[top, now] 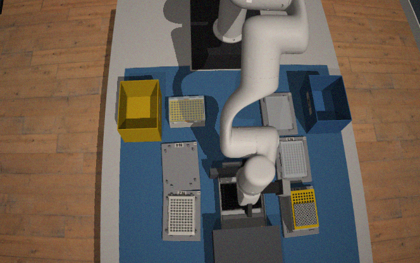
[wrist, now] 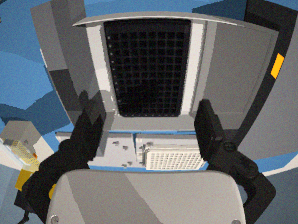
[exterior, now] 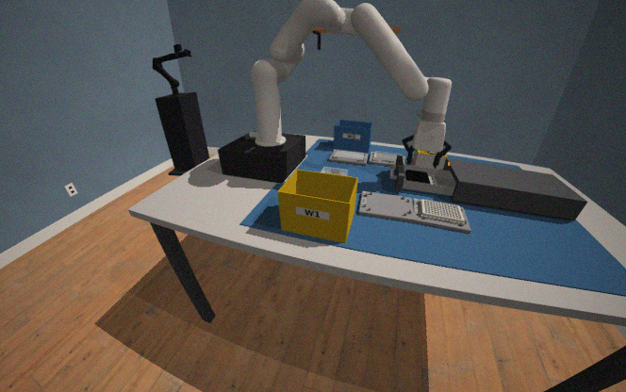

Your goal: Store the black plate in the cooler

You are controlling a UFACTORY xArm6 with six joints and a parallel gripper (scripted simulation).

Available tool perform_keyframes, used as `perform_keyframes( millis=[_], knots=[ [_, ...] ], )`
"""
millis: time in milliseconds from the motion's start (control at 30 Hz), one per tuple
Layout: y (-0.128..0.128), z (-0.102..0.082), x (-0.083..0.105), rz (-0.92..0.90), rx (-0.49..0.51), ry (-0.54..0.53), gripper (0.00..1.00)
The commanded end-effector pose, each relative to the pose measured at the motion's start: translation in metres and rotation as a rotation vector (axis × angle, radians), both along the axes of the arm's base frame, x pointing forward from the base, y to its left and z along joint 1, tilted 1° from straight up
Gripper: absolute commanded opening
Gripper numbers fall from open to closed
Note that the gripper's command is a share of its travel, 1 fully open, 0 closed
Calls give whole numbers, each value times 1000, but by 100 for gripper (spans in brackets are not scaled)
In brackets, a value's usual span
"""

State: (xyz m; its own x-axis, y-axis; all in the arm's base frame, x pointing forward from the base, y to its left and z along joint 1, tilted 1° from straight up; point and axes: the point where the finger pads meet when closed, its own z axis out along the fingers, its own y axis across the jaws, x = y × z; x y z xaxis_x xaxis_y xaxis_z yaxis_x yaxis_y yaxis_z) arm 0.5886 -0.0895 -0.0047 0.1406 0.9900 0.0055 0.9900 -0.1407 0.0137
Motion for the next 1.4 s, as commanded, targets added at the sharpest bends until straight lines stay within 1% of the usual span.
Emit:
perform_keyframes(
  millis=[0,100,167,667,733,1233,1367],
  knots=[
    [0,9,2,0,-1,-5,100],
    [0,14,1,0,-1,-5,100],
    [0,14,1,0,-1,-5,100],
    [0,39,1,0,-1,-5,100],
    [0,39,1,0,-1,-5,100],
    [0,64,1,0,-1,-5,100],
    [0,67,0,0,-1,-5,100]
  ],
)
